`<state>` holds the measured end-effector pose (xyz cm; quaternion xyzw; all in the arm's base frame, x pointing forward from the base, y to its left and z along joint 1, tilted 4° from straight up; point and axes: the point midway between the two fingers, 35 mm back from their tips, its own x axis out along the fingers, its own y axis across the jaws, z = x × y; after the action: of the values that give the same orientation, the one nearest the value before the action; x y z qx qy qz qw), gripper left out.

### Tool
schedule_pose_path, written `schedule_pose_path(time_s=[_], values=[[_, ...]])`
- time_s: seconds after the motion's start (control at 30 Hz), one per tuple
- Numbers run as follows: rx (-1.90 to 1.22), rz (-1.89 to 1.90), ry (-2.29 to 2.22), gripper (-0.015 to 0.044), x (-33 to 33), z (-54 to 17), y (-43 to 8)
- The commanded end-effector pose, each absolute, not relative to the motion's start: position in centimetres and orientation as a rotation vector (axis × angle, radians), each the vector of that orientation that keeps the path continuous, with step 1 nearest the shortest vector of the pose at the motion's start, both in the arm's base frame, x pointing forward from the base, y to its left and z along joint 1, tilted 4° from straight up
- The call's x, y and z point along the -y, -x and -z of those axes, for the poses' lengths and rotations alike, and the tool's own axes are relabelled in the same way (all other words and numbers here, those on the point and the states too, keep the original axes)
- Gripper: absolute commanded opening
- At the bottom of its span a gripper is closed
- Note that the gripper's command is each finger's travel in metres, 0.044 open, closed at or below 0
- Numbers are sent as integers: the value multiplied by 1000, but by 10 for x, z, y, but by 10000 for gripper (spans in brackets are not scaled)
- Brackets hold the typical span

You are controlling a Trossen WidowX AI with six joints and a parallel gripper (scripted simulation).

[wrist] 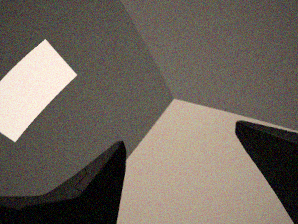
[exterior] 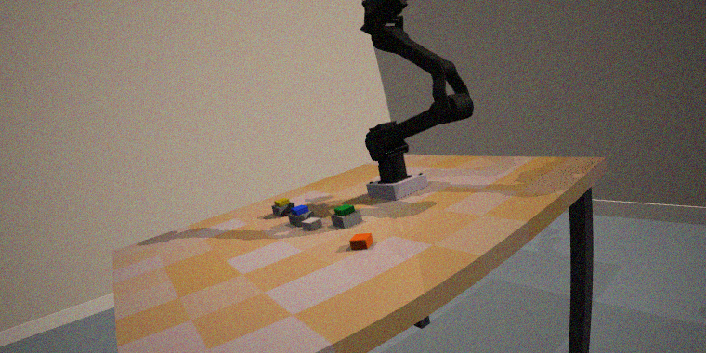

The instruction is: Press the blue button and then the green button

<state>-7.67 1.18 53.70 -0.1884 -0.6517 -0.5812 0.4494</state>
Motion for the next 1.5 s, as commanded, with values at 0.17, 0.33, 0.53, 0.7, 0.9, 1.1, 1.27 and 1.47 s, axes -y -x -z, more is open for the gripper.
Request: schedule_pose_path(time_s=[0.17,0.33,0.53,0.7,0.9,1.1,1.27,1.47], values=[[1201,1559,201,400,100,-526,57],[793,1558,18,400,184,-492,12],[265,1429,-132,400,251,-422,-69],[-166,1237,-193,400,266,-351,-141],[-684,912,-200,400,236,-256,-214],[-1214,486,-137,400,161,-167,-251],[-1591,140,-56,400,93,-121,-245],[-1601,130,-53,400,91,-120,-244]])
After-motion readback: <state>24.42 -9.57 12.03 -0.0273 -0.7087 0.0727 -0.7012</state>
